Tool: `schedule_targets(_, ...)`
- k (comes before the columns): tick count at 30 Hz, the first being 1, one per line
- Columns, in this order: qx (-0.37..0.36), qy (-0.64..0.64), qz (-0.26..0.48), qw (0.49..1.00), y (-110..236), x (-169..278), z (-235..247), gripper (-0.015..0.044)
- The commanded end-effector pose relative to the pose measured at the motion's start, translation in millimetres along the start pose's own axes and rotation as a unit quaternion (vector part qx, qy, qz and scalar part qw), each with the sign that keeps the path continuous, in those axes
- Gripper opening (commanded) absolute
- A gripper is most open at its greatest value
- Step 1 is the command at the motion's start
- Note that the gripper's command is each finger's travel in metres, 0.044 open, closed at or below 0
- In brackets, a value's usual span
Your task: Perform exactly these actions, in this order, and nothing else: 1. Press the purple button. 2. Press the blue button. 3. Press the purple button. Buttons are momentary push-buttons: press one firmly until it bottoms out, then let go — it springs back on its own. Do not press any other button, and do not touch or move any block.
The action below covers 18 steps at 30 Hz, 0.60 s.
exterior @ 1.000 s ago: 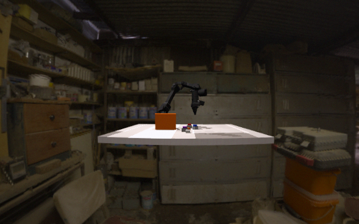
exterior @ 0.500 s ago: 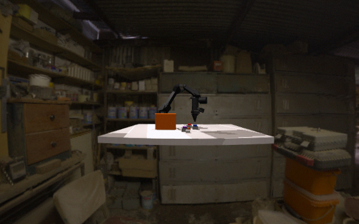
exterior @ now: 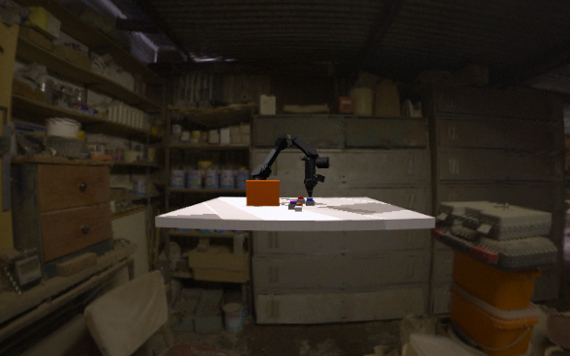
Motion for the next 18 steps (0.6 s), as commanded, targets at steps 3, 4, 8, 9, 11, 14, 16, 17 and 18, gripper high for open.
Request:
schedule_targets(3,-0.005,-0.004,0.003,1.0,-11.8,1.6,-0.4,0.002)
schedule_targets(4,-0.005,-0.004,0.003,1.0,-13.4,1.7,-0.3,0.002)
schedule_targets(8,-0.005,-0.004,0.003,1.0,-15.8,1.9,-0.3,0.002)
schedule_targets(9,-0.005,-0.004,0.003,1.0,-15.8,1.9,-0.3,0.002)
schedule_targets(11,-0.005,-0.004,0.003,1.0,-15.8,1.9,-0.3,0.002)
schedule_targets(14,-0.005,-0.004,0.003,1.0,-15.8,1.9,-0.3,0.002)
schedule_targets(16,-0.005,-0.004,0.003,1.0,-15.8,1.9,-0.3,0.002)
schedule_targets(17,-0.005,-0.004,0.003,1.0,-15.8,1.9,-0.3,0.002)
schedule_targets(18,-0.005,-0.004,0.003,1.0,-15.8,1.9,-0.3,0.002)
Point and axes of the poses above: the point midway between the two fingers, 35 mm back from their tips, its own y axis back along the fingers, its own z axis across the jaws, x = y × z, the point moved 7 cm from there along y, back along the fingers, and after that the axes turned 3 degrees about y, right-handed, at the moved point
